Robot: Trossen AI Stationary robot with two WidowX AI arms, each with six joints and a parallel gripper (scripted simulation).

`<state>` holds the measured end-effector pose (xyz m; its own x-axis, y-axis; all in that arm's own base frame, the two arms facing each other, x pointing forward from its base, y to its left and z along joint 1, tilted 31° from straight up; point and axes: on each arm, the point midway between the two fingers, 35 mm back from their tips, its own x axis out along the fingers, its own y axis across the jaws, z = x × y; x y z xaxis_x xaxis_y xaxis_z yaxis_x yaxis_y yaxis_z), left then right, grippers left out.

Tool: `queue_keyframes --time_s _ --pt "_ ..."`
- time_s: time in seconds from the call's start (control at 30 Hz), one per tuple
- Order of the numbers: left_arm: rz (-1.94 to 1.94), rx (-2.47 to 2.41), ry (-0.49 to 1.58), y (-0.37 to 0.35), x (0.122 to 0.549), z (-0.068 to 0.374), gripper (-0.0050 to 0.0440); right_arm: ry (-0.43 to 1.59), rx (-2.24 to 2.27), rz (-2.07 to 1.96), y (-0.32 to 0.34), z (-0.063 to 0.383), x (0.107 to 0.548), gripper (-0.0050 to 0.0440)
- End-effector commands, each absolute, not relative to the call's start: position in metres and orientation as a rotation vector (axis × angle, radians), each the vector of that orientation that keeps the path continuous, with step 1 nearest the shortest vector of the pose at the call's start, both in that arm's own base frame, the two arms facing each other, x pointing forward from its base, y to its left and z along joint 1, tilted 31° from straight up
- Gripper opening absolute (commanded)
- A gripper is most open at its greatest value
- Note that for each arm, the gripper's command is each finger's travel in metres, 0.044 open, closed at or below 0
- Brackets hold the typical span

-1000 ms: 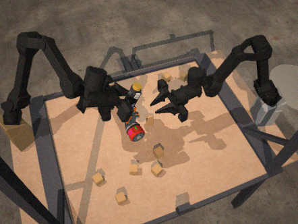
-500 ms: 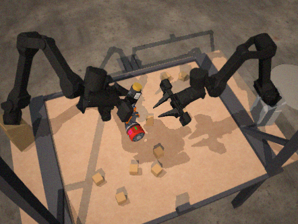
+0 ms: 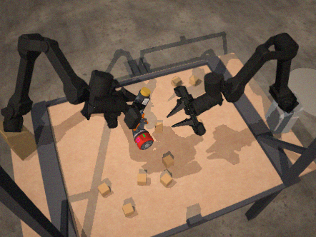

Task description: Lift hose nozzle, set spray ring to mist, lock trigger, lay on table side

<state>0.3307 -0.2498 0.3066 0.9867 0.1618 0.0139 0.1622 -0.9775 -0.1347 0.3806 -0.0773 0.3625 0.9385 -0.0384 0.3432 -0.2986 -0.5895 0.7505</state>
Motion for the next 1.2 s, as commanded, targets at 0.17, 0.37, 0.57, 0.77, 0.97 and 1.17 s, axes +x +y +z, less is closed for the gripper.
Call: queue_keyframes --time_s 0.17,0.37,0.57,0.77,0.97,1.17 --pt "-0.033 -3.034 -0.238 -0.25 0.328 0.318 0.0165 -0.264 1.985 0.323 -0.064 0.372 0.372 0.0172" --pt "-0.033 -3.034 -0.238 -0.25 0.328 0.318 0.0165 -0.265 1.816 0.273 -0.055 0.37 0.369 0.0172" --pt "-0.033 -3.034 -0.238 -0.25 0.328 0.318 0.0165 -0.259 1.647 0.223 -0.047 0.367 0.366 0.0172" --pt "-0.033 -3.034 -0.238 -0.25 0.328 0.318 0.0165 -0.252 1.533 0.192 -0.041 0.365 0.364 0.0172" --pt "-0.033 -3.034 -0.238 -0.25 0.328 0.318 0.0165 -0.239 1.359 0.152 -0.032 0.362 0.36 0.0172" --pt "-0.033 -3.034 -0.238 -0.25 0.328 0.318 0.0165 -0.221 1.183 0.115 -0.024 0.358 0.356 0.0172"
